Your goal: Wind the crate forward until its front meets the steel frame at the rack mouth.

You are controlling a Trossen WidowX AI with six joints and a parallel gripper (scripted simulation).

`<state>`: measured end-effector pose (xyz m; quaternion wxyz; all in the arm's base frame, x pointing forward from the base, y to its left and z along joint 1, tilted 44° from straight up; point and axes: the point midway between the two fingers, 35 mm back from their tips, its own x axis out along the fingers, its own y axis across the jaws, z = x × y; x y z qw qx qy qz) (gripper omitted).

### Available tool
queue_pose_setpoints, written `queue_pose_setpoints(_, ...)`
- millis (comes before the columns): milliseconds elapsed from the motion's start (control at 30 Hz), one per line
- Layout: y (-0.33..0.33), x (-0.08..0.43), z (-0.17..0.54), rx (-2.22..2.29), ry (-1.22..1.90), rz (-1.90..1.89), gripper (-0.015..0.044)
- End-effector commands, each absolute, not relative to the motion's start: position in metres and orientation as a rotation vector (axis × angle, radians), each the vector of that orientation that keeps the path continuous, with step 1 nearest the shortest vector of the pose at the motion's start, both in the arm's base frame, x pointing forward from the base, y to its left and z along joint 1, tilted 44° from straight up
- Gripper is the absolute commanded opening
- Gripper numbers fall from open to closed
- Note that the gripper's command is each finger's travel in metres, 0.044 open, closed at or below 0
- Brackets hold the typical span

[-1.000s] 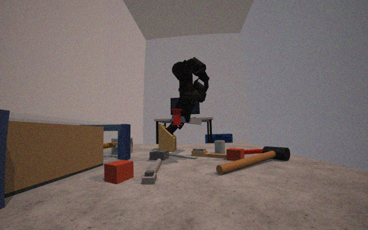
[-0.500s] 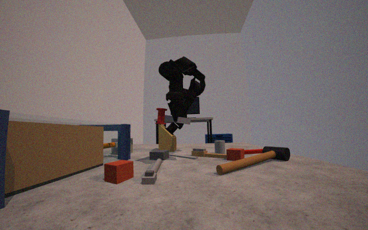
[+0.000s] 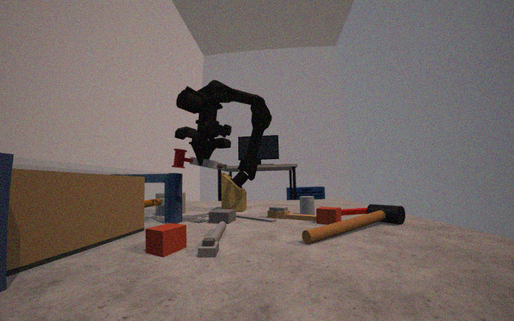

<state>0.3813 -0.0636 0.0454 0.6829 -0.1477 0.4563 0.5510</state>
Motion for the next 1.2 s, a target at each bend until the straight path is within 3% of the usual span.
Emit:
queue_pose_setpoints(0, -0.096, 0.368, 0.025, -0.204, 1.129, 1.124, 0.0000)
queue_pose_setpoints(600, -0.191, 0.280, -0.058, 0.375, 1.482, 0.662, 0.0000)
queue_pose_setpoints(1167, -0.225, 0.187, -0.114, 0.859, 1.662, 0.282, 0.0000)
